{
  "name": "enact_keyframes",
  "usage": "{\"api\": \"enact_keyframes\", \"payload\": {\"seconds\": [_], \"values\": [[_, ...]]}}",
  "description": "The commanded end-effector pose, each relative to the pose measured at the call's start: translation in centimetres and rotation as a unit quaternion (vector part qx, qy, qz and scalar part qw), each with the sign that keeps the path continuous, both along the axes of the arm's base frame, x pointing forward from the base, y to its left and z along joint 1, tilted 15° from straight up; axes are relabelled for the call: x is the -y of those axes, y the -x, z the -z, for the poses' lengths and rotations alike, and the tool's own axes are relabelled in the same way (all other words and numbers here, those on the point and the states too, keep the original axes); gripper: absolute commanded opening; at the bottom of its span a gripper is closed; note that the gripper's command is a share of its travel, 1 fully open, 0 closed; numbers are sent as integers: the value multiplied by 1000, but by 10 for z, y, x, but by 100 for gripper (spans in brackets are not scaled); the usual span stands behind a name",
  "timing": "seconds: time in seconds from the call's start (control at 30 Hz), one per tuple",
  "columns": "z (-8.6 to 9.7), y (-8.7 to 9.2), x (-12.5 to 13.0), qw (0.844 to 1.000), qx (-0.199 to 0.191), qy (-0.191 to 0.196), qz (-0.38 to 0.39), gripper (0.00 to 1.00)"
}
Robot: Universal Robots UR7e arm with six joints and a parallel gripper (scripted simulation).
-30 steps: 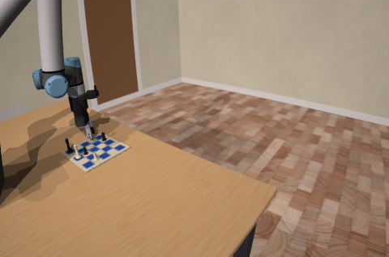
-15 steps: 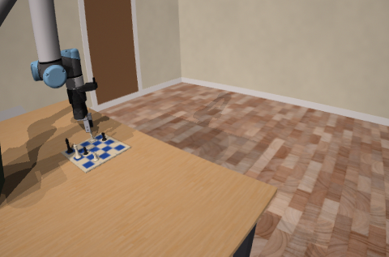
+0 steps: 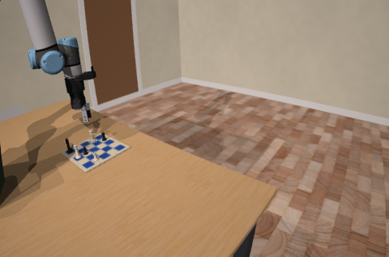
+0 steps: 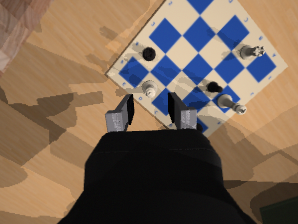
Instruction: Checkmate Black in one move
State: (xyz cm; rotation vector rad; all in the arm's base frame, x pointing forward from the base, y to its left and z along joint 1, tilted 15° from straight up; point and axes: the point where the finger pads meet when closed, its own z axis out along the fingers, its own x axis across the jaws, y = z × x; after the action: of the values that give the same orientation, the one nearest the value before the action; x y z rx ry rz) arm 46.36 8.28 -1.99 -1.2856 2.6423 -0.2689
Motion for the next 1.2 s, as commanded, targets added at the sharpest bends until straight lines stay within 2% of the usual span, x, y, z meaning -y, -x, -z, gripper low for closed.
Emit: {"api": "enact_keyframes", "payload": {"seconds": [0.0, 0.17, 0.2, 0.97, 1.17], "values": [[-8, 2, -1, 1000, 0, 0, 0, 79], [-9, 2, -1, 1000, 0, 0, 0, 79], [-9, 2, -1, 1000, 0, 0, 0, 100], [-9, 2, -1, 1000, 0, 0, 0, 100], [-16, 4, -1, 1000, 0, 0, 0, 100]]}}
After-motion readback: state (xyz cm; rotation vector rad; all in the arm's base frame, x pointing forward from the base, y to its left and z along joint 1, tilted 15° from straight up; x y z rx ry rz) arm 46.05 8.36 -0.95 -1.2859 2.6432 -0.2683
